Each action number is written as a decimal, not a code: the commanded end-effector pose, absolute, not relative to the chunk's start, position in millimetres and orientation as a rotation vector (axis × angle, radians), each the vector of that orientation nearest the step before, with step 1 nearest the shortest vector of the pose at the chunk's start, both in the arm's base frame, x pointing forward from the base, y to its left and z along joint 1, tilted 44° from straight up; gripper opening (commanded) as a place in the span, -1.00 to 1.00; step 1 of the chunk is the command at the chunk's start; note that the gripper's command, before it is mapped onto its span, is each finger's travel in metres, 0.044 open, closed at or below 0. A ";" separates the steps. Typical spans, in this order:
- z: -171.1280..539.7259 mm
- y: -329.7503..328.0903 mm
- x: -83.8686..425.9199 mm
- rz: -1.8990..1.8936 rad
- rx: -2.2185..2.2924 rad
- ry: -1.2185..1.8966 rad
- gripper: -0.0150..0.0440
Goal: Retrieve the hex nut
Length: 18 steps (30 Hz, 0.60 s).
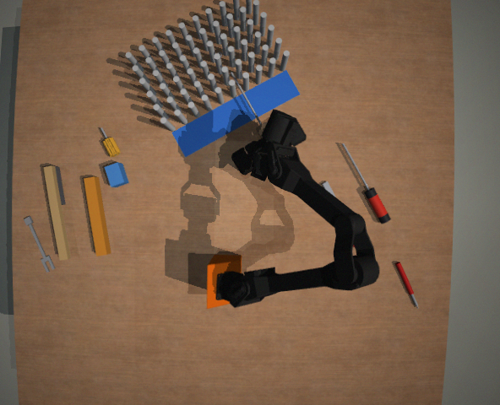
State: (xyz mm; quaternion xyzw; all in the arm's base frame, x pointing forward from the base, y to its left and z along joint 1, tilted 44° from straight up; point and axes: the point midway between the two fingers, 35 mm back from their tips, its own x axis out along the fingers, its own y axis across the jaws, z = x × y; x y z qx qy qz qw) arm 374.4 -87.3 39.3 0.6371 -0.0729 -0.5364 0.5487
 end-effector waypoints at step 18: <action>34.9 -80.0 388.4 -1.266 1.514 -0.176 -0.49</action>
